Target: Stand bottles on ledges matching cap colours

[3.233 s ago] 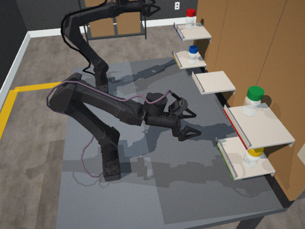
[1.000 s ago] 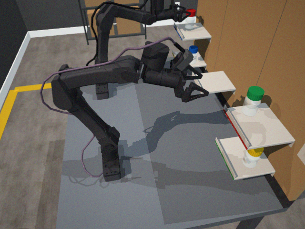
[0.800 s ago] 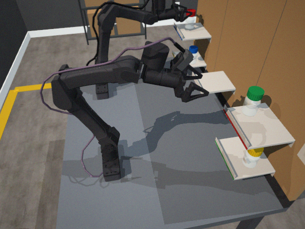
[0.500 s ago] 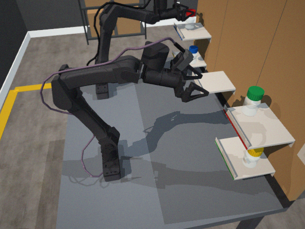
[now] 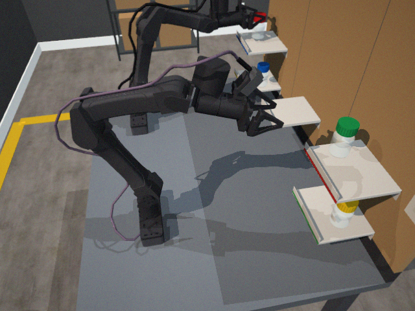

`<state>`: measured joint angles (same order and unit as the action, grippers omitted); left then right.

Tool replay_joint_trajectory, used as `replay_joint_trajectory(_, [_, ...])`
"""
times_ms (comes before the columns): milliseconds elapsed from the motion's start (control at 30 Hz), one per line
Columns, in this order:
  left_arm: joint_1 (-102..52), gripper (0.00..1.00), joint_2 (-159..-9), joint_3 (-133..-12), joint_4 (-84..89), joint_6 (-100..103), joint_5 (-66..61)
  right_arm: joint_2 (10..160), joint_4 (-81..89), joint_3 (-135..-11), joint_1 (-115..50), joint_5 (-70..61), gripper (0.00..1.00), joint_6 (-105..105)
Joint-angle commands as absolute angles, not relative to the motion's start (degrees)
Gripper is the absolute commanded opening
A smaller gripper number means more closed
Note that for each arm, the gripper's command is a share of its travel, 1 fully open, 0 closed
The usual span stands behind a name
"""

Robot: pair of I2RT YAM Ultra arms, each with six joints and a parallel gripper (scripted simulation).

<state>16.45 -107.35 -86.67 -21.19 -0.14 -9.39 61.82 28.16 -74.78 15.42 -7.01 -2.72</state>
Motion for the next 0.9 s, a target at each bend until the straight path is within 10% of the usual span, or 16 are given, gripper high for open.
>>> replay_joint_trajectory(0, [15.8, 0.81, -107.9, -88.4, -20.0, 0.3, -9.0, 62.3, 23.7, -75.5, 14.8, -6.3, 0.81, -2.0])
replay_joint_trajectory(867, [18.0, 0.81, -99.9, -66.2, -42.5, 1.5, -11.2, 89.0, -21.5, -63.5, 10.6, -6.4, 0.81, -0.3])
